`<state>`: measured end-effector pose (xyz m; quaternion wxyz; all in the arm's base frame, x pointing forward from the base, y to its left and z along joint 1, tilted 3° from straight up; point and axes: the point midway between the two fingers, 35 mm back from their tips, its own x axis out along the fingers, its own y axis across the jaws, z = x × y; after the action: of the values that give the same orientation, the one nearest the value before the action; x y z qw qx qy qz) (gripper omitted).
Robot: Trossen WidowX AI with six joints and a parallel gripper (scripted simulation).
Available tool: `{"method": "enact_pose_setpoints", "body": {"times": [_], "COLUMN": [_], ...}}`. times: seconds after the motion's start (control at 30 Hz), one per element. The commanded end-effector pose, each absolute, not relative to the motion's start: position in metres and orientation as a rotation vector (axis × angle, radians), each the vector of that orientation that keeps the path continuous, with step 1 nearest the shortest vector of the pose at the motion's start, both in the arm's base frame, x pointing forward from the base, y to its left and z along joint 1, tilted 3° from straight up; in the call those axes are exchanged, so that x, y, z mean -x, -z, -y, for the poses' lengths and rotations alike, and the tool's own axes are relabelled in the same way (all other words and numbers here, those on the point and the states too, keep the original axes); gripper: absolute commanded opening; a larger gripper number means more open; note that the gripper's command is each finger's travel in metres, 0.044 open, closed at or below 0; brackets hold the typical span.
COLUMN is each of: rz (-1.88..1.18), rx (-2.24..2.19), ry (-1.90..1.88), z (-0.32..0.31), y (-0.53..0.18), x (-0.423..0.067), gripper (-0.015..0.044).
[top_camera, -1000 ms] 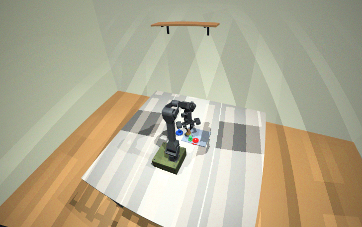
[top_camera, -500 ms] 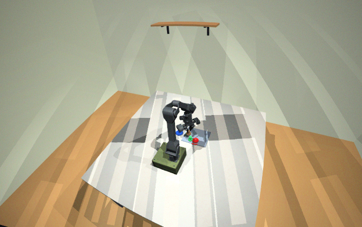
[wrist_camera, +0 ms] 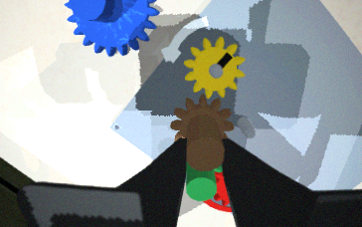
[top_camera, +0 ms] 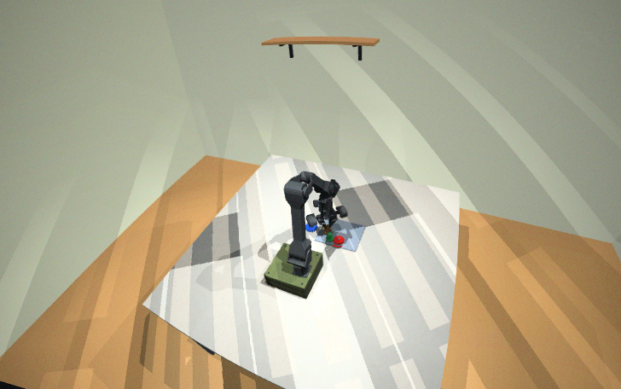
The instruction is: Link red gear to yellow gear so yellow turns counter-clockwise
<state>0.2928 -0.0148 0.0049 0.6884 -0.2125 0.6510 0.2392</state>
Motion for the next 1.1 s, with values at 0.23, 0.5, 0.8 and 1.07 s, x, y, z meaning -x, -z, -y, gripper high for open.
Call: {"method": "enact_pose_setpoints", "body": {"times": [0.23,0.5,0.8,1.07], "rz": [-1.503,-1.487,-1.438,-1.401], "rx": [0.257,0.34,0.538,0.652], "ry": [-0.332,-0.412,-0.6,-0.708], "z": [0.0143,0.0138,0.0134,0.0144], "y": [0.0037,0.0045,0.0058,0.0075], "x": [-0.2916,-0.2923,-0.2917,-0.2921], "gripper": [0.0,0.0,0.0,0.0]}}
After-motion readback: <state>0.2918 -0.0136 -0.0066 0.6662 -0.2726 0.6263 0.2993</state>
